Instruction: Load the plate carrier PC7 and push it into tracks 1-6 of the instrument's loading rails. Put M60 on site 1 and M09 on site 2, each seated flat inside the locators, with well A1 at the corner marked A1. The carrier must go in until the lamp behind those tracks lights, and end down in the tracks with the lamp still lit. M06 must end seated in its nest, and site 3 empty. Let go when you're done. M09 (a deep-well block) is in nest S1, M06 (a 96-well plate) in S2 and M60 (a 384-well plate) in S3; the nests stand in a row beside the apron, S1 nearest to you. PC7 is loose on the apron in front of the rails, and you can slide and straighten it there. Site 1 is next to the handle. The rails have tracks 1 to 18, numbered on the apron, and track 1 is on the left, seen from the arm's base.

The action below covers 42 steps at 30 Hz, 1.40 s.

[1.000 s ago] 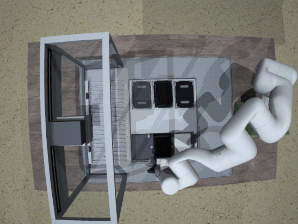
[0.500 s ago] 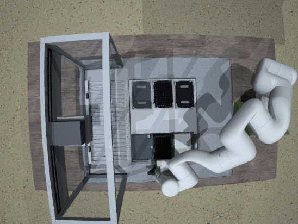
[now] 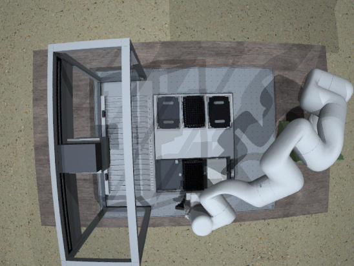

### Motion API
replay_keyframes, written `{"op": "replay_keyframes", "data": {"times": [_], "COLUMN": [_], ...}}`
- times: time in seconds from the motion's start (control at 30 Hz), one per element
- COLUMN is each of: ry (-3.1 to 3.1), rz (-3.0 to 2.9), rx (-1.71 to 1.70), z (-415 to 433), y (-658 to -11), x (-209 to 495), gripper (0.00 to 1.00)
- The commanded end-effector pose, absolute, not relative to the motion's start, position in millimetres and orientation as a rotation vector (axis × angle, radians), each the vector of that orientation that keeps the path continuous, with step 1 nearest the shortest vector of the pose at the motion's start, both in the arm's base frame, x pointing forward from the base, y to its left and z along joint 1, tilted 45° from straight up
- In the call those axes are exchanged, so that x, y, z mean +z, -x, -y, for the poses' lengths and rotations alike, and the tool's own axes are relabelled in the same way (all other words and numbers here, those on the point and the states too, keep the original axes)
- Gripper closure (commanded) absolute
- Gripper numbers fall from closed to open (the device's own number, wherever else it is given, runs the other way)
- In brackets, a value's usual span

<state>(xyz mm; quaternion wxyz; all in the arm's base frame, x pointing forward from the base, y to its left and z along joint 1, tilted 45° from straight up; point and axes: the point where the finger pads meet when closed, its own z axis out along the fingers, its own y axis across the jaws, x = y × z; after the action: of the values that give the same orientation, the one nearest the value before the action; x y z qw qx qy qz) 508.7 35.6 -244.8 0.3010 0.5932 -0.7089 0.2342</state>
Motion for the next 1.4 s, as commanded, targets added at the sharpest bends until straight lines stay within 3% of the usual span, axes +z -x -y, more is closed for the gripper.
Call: {"op": "replay_keyframes", "data": {"times": [0.0,1.37], "ry": [-1.58,-1.58], "rz": [1.883,1.883], "rx": [0.624,0.624], "z": [-40.7,-71.7], "y": [-511.3,-517.8], "x": [-245.5,-216.0], "gripper": [0.0,0.0]}}
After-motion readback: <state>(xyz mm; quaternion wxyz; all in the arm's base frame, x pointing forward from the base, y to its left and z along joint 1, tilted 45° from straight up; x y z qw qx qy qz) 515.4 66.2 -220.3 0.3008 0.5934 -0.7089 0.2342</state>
